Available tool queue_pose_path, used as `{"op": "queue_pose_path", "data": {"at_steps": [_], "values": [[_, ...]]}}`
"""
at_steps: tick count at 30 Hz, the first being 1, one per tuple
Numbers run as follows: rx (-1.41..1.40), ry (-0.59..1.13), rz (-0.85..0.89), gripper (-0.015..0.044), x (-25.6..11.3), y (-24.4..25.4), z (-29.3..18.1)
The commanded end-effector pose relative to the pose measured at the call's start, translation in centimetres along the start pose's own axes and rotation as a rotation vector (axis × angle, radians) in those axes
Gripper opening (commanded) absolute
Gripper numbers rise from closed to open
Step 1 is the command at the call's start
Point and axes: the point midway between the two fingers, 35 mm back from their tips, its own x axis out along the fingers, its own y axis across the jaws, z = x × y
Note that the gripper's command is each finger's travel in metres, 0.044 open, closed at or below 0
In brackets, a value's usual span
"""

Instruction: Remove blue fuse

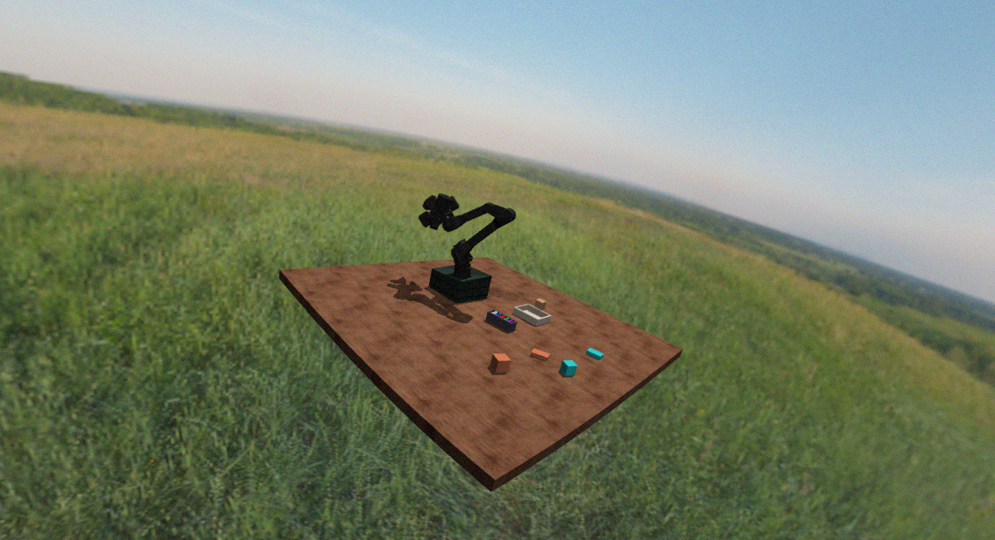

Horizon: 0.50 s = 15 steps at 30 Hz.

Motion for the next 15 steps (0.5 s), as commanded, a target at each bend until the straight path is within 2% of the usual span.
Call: {"op": "queue_pose_path", "data": {"at_steps": [1, 5, 12, 15], "values": [[-0.003, -0.003, 0.004, 0.0374, 0.0, 0.1, 0.1], [-0.076, -0.079, 0.106, 0.0269, -0.9, 2.2, 1.8], [-0.288, -0.330, 0.395, 0.0085, -5.8, 8.4, 6.2], [-0.391, -0.463, 0.531, 0.0074, -9.4, 11.2, 7.7]]}}
